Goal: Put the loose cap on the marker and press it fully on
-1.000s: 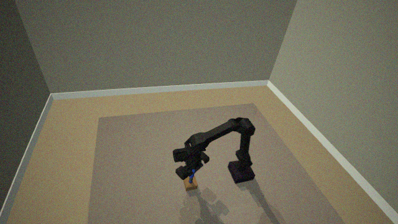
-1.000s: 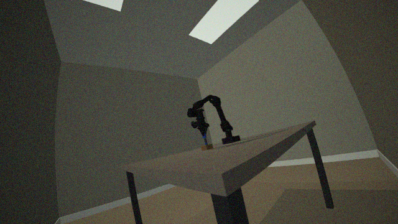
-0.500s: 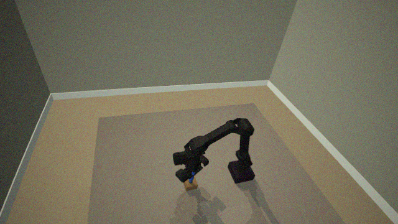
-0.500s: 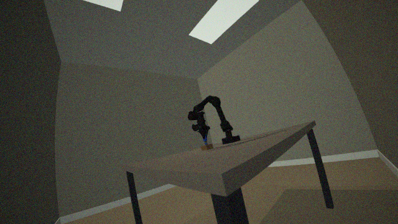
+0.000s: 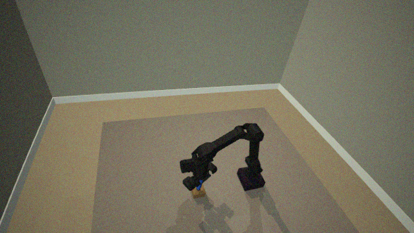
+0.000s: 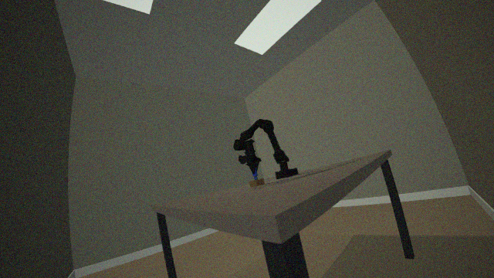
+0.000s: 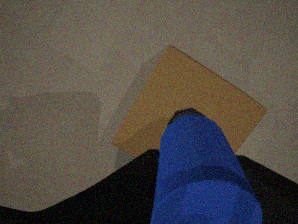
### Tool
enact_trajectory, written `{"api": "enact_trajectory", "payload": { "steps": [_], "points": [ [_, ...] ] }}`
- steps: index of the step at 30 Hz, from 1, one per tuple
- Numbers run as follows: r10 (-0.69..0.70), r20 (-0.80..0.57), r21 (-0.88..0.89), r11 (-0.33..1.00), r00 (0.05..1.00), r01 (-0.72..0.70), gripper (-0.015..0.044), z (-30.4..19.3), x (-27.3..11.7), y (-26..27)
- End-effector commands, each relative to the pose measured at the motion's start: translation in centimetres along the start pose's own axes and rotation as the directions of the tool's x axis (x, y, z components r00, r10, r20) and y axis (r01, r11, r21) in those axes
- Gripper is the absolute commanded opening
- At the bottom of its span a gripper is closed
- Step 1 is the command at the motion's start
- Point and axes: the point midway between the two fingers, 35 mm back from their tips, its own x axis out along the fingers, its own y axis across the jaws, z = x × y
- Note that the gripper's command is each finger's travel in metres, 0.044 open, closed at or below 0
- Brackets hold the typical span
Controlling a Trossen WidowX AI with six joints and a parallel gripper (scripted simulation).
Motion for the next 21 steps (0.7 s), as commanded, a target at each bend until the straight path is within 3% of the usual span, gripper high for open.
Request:
{"api": "enact_trajectory", "payload": {
  "steps": [1,14,17,21],
  "points": [
    [0.0,0.0,0.0,1.0,1.0,0.0,0.0105,0.0,0.0,0.0],
    [0.0,0.0,0.0,1.0,1.0,0.0,0.044,0.0,0.0,0.0],
    [0.0,0.0,0.0,1.0,1.0,0.0,0.044,0.1,-1.0,0.1],
    [0.0,0.0,0.0,1.0,1.0,0.0,0.044,0.1,-6.5,0.1]
  ]
}}
